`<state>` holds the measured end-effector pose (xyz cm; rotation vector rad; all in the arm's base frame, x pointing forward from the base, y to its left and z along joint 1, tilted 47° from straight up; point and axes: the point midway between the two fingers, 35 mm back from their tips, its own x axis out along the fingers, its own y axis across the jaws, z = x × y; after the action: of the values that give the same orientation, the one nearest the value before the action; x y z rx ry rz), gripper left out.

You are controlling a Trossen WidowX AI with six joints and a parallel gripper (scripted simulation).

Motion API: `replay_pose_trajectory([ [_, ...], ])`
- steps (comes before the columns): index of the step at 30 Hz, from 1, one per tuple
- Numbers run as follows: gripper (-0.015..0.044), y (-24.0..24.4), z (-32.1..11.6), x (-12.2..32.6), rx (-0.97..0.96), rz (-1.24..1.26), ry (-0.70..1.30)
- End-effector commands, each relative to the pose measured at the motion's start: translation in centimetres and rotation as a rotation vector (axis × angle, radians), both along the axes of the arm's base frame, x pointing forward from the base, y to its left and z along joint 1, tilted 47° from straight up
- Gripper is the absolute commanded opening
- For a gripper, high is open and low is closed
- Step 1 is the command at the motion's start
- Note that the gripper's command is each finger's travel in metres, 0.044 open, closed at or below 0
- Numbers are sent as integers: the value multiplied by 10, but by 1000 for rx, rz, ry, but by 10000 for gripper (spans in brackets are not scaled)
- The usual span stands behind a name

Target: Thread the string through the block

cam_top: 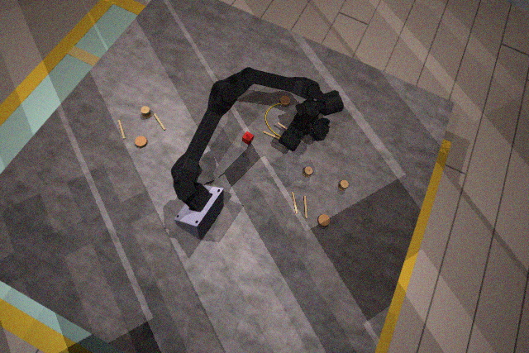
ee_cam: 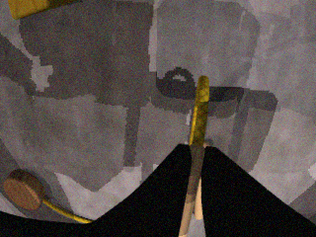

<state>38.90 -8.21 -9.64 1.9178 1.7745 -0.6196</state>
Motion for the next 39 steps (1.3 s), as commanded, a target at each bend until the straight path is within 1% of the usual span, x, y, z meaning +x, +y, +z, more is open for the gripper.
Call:
replay_pose_trajectory([
  [1, 0, -3, -7, -5, -10, 6, 6],
  [39, 0, -31, -39, -27, -79, 5, 23],
])
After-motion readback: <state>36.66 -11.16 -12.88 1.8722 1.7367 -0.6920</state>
